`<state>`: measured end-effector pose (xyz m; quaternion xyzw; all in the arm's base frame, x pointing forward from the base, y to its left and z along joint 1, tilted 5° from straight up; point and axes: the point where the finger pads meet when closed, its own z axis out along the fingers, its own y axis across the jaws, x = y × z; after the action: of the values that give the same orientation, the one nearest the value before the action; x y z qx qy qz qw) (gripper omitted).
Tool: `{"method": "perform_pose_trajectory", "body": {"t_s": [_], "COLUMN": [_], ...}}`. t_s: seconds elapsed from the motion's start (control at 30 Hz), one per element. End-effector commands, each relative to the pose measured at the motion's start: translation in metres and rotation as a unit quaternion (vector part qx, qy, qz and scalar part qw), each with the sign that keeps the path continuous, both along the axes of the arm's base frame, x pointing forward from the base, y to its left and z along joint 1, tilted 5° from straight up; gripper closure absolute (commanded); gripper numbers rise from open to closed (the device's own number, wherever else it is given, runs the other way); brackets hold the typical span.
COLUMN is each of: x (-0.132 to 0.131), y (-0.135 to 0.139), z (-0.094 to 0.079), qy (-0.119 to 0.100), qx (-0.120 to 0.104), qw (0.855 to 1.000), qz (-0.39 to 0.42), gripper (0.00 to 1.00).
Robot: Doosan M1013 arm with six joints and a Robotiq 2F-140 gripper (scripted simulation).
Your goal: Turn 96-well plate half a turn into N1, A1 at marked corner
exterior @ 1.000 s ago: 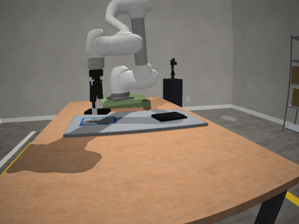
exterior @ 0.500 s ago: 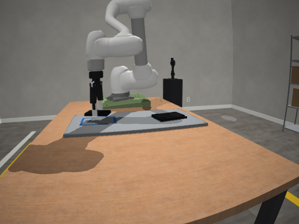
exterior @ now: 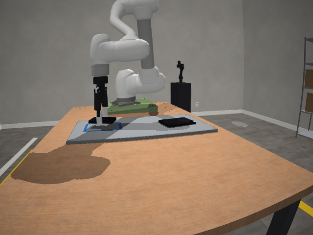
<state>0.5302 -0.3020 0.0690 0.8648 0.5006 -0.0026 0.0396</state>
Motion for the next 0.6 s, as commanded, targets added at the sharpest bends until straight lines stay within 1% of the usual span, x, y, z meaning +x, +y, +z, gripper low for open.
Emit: {"method": "perform_pose_trajectory", "body": {"t_s": [0.0, 0.57], "x": [0.0001, 0.0004], "y": [-0.0001, -0.0008], "z": [-0.0013, -0.0112], "qy": [0.0, 0.0], "qx": [0.0, 0.0], "qw": [1.0, 1.0], "qz": [0.0, 0.0], "gripper": [1.0, 1.0]}}
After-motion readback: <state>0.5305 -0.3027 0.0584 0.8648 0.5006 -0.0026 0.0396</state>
